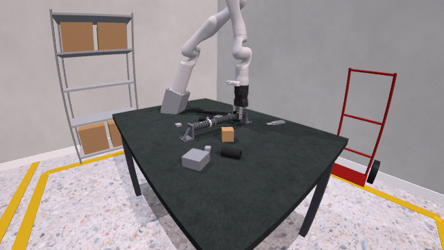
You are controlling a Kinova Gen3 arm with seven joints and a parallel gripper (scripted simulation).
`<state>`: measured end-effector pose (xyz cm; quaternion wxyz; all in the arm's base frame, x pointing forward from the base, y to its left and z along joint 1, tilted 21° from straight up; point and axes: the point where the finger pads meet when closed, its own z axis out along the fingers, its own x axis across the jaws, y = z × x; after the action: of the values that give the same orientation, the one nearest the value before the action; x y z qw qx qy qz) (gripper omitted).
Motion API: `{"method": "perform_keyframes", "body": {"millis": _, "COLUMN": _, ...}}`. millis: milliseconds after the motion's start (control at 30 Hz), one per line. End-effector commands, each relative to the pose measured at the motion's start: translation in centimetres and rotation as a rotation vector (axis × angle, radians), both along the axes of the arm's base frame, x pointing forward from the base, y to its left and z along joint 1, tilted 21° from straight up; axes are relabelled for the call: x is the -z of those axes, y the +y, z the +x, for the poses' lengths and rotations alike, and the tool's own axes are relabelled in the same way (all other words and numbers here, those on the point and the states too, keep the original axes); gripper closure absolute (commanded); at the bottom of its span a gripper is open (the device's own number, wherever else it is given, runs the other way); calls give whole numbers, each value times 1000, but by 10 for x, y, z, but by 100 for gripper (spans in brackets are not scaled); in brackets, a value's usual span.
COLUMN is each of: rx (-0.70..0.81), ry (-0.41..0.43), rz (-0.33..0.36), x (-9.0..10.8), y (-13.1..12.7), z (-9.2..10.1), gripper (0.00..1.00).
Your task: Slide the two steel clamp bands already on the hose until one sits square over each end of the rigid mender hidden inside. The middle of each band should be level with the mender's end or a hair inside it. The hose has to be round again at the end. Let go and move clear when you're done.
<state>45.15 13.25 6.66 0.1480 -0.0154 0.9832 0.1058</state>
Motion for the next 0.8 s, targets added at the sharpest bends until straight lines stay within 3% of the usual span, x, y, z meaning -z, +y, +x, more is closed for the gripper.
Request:
{"method": "perform_keyframes", "body": {"millis": 0, "rx": 12, "ry": 1, "rz": 1, "x": 1, "y": -12, "z": 2, "gripper": 25}}
{"method": "perform_keyframes", "body": {"millis": 767, "rx": 12, "ry": 0, "rz": 1, "x": 11, "y": -59, "z": 4, "gripper": 25}}
